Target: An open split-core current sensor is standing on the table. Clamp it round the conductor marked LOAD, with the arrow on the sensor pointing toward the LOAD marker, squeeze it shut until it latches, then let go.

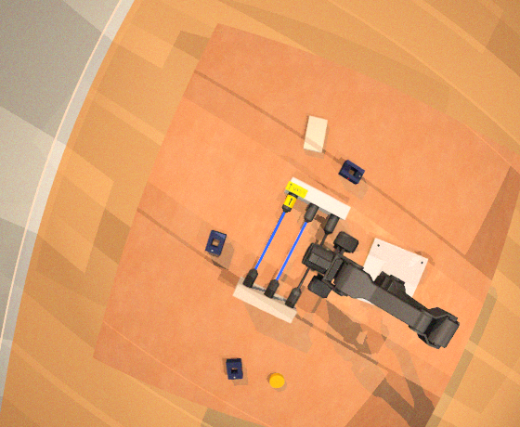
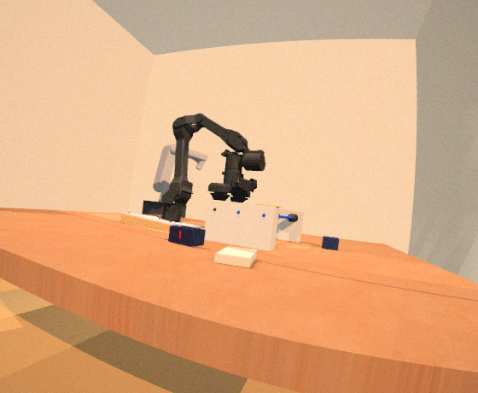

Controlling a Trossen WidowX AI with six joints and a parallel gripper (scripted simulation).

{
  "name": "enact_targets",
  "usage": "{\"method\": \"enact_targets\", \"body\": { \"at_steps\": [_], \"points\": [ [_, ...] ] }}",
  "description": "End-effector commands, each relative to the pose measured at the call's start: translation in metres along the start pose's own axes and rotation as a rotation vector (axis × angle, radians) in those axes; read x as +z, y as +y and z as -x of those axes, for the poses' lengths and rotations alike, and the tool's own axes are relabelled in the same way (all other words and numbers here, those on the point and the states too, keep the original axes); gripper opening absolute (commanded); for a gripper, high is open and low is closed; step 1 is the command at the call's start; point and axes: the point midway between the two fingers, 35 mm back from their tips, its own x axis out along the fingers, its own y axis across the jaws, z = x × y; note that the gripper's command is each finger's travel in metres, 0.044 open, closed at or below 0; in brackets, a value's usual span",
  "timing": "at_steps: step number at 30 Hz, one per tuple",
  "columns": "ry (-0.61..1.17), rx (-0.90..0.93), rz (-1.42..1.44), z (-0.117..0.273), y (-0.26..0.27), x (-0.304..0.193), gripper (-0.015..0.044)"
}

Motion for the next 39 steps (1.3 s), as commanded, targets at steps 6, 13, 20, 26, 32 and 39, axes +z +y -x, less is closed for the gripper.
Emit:
{"method": "enact_targets", "body": {
  "at_steps": [6, 13, 20, 26, 32, 39],
  "points": [
    [0.000, 0.000, 0.000, 0.000, 0.000, 0.000, 0.0282],
    [0.000, 0.000, 0.000, 0.000, 0.000, 0.000, 0.0236],
    [0.000, 0.000, 0.000, 0.002, 0.000, 0.000, 0.0150],
    [0.000, -0.002, -0.001, 0.024, 0.000, 0.004, 0.0000],
    [0.001, -0.003, -0.002, 0.051, 0.000, 0.006, 0.0000],
    [0.002, -0.005, -0.003, 0.083, 0.000, 0.004, 0.0000]
  ]
}}
